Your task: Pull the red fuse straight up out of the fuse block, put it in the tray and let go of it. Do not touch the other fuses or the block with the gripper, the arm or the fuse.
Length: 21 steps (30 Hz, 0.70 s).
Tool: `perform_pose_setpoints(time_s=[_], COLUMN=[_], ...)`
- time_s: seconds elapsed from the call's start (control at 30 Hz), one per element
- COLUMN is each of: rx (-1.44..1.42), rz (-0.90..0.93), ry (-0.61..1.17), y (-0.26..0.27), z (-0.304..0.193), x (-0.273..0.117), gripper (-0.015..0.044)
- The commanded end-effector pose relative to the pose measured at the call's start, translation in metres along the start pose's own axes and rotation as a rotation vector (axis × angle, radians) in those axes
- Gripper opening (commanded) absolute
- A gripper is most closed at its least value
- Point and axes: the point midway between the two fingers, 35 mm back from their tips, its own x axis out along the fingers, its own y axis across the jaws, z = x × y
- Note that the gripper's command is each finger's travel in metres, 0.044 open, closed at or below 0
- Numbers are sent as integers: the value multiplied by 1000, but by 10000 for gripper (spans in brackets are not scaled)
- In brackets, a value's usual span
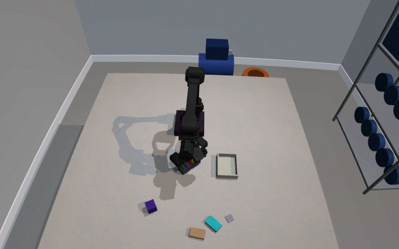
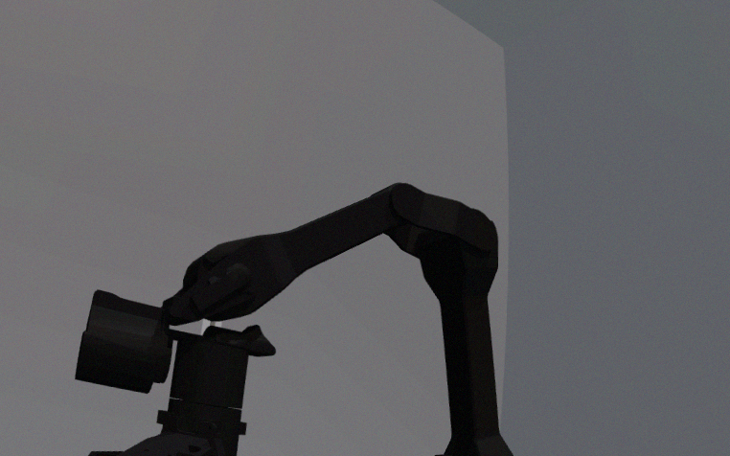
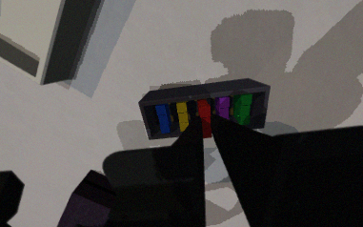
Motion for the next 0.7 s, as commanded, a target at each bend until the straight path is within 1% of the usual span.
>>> perform_pose_setpoints(time_s=[0.0, 0.67], rx=[1, 2], rz=[-3, -3], ry=[0, 1], y=[-1, -1], z=[0, 0], x=[-3, -13], gripper=[0, 0])
